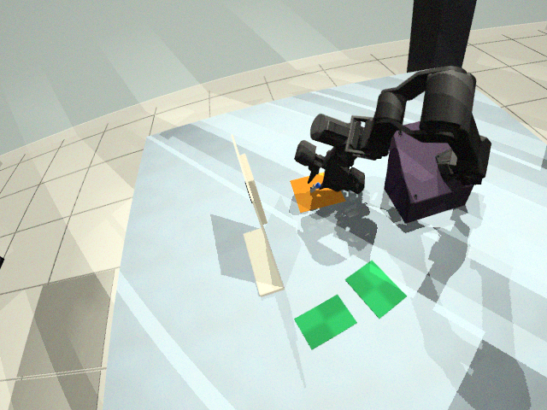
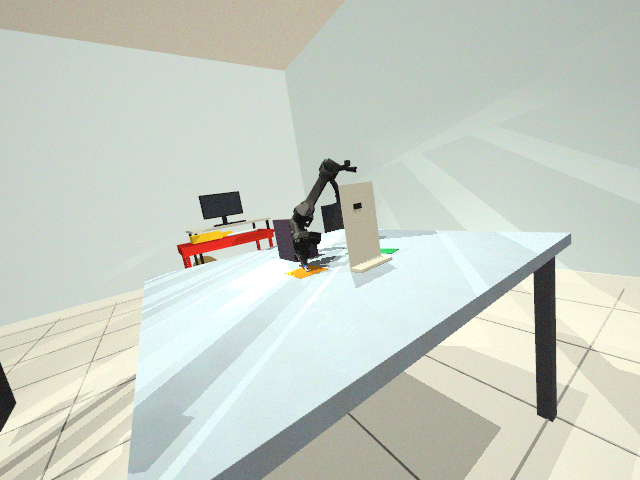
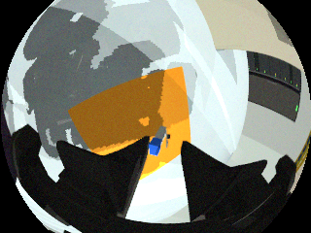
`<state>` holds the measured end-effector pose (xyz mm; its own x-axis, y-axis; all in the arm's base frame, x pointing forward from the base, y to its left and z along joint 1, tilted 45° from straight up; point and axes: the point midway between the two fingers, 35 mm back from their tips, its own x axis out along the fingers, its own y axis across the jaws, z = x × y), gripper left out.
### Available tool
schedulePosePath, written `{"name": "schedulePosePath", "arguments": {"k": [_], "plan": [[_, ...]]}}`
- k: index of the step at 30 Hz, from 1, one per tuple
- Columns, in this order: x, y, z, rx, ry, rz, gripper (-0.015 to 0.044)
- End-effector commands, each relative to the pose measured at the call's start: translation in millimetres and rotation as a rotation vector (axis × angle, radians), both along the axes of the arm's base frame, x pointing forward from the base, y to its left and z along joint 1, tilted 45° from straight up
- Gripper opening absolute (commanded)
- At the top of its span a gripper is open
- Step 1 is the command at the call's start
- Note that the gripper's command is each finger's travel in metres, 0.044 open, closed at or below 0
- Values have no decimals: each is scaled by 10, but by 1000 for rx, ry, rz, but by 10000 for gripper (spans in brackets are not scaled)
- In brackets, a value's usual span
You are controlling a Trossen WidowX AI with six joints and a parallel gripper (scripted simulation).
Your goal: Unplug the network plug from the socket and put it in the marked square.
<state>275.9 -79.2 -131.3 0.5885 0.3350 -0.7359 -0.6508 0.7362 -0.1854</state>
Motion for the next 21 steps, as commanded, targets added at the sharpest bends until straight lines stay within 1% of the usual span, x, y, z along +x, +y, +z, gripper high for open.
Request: {"name": "schedulePosePath", "arguments": {"k": [1,21], "plan": [[-24,-9,27,0,0,4,156],[-149,-98,174,-1,4,3,156]]}}
